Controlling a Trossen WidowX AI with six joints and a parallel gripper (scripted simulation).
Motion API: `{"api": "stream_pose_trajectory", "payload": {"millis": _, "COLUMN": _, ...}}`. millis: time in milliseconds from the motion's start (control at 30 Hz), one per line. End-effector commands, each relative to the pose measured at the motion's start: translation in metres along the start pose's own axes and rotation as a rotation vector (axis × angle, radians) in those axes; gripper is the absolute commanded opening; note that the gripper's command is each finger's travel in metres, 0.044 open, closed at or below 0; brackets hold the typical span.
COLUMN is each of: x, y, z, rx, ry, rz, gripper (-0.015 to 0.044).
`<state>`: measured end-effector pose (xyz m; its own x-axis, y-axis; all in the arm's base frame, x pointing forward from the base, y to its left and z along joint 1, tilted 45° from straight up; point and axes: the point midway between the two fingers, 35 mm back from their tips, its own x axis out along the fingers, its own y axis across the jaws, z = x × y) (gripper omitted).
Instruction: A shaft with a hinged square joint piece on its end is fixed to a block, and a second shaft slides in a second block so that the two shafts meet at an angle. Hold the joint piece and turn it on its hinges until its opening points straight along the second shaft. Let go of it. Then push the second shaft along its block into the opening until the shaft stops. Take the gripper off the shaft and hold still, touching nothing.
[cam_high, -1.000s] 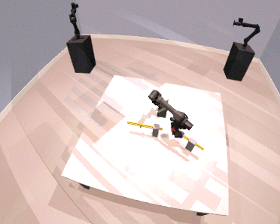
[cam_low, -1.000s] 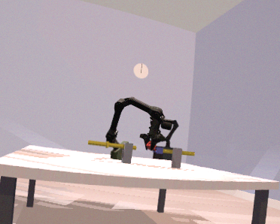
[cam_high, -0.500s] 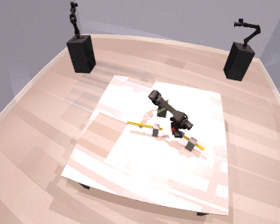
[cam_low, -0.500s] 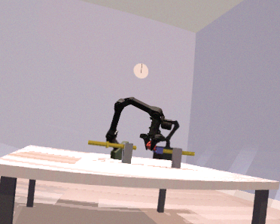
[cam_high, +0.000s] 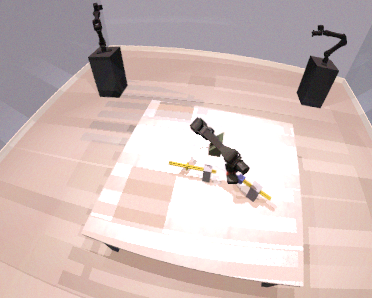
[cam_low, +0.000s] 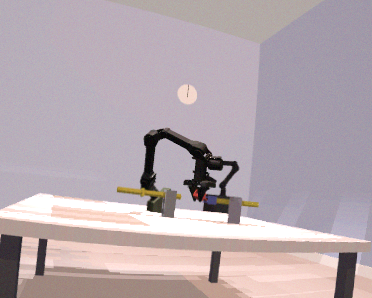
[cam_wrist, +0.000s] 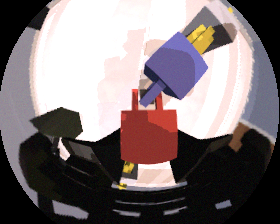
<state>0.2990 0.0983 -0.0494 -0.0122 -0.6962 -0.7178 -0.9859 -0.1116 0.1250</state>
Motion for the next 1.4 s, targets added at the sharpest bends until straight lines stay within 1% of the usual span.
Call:
{"api": "stream_pose_trajectory", "payload": {"millis": 0, "x": 0.0029, "y": 0.0014, "z": -0.0013, "rx": 0.033, "ry": -0.064, "rz": -0.001, "gripper": 0.0}}
{"api": "stream_pose_trajectory", "payload": {"millis": 367, "x": 0.0103, "y": 0.0047, "z": -0.0035, "rx": 0.106, "ry": -0.223, "rz": -0.011, "gripper": 0.0}}
{"api": "stream_pose_trajectory", "payload": {"millis": 667, "x": 0.0112, "y": 0.0049, "z": -0.0034, "rx": 0.112, "ry": -0.249, "rz": -0.014, "gripper": 0.0}}
{"api": "stream_pose_trajectory", "payload": {"millis": 1367, "x": 0.011, "y": 0.0046, "z": -0.0035, "rx": 0.107, "ry": -0.249, "rz": -0.013, "gripper": 0.0}}
